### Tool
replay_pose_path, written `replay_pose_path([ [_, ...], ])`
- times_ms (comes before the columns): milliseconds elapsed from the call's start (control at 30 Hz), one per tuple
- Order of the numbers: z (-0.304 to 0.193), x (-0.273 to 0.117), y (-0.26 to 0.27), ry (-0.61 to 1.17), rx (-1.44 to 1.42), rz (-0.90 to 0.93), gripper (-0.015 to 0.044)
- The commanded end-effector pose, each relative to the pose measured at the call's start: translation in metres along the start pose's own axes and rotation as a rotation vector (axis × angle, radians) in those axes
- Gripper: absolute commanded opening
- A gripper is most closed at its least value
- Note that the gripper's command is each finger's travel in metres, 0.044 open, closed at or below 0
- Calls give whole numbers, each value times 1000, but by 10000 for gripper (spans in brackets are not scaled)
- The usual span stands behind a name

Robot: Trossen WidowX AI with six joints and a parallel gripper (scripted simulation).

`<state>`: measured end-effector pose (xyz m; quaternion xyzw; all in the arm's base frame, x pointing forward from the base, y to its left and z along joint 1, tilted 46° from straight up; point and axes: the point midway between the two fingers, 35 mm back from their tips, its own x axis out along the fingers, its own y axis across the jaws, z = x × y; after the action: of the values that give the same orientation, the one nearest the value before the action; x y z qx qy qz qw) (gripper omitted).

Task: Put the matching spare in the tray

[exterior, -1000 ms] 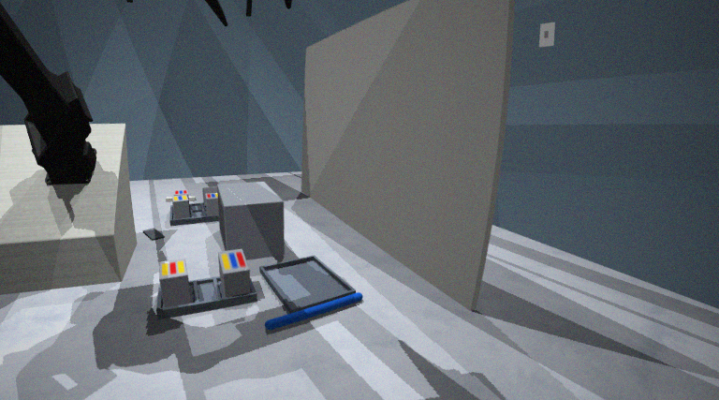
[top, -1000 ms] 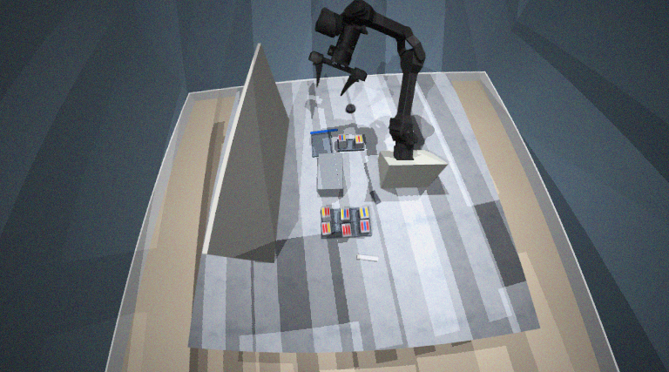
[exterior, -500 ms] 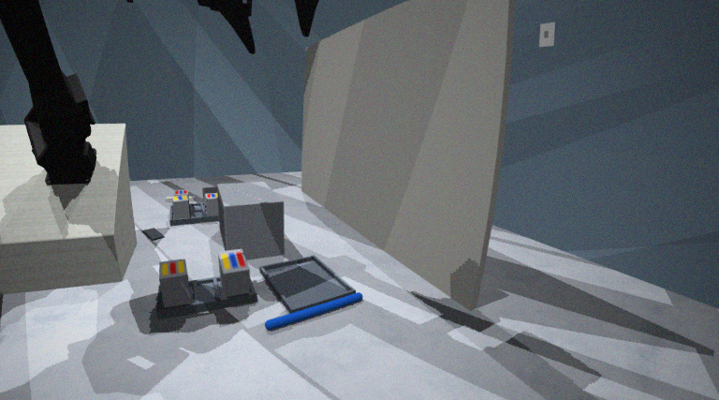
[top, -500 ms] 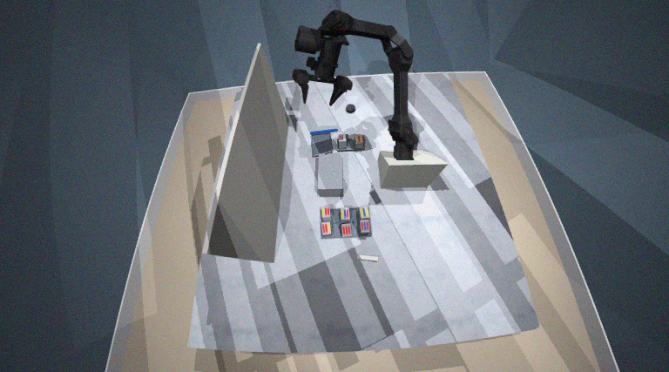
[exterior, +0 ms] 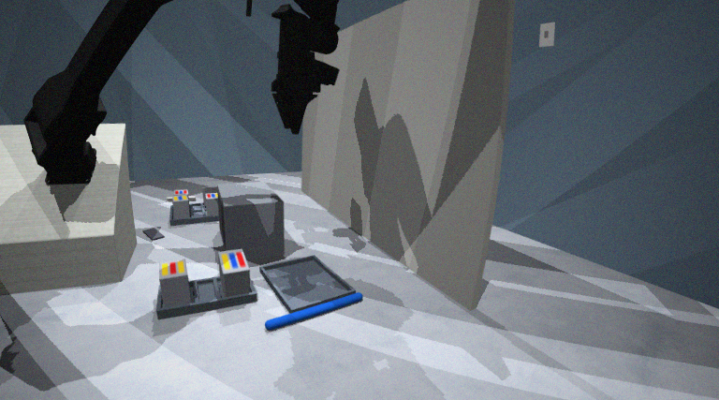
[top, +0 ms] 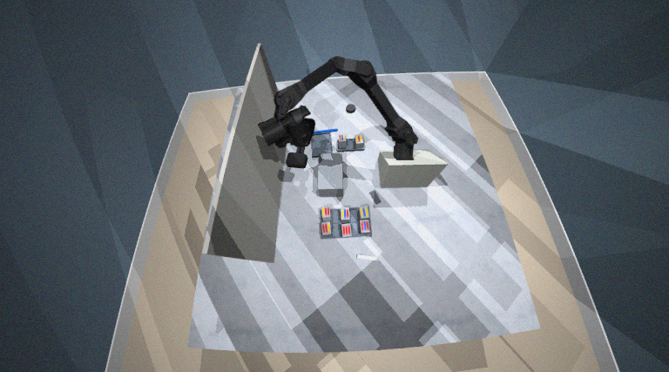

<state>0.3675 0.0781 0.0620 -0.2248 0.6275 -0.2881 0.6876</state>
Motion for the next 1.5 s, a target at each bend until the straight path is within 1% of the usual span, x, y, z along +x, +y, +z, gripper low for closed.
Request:
replay_pose_path([
  [0, 1, 16, 11, 11, -132, -48, 440],
  [167, 1, 18, 11, 11, -132, -48, 440],
  [200, 1, 26, 11, 11, -132, -47, 440],
  [300, 1, 66, 9, 12, -132, -50, 440],
  [367, 1, 76, 8, 12, -132, -51, 440],
  [900, -1, 75, 11, 12, -148, -49, 440],
  [1000, -28, 70, 47, 10, -383, -24, 440],
  [1067, -53, 67, 74, 8, -585, -8, 440],
  [1233, -122, 66, 123, 8, -1058, 11, 440],
  [1333, -170, 69, 143, 15, -1370, 8, 440],
  [1467, -229, 80, 152, 39, -1752, -10, 440],
])
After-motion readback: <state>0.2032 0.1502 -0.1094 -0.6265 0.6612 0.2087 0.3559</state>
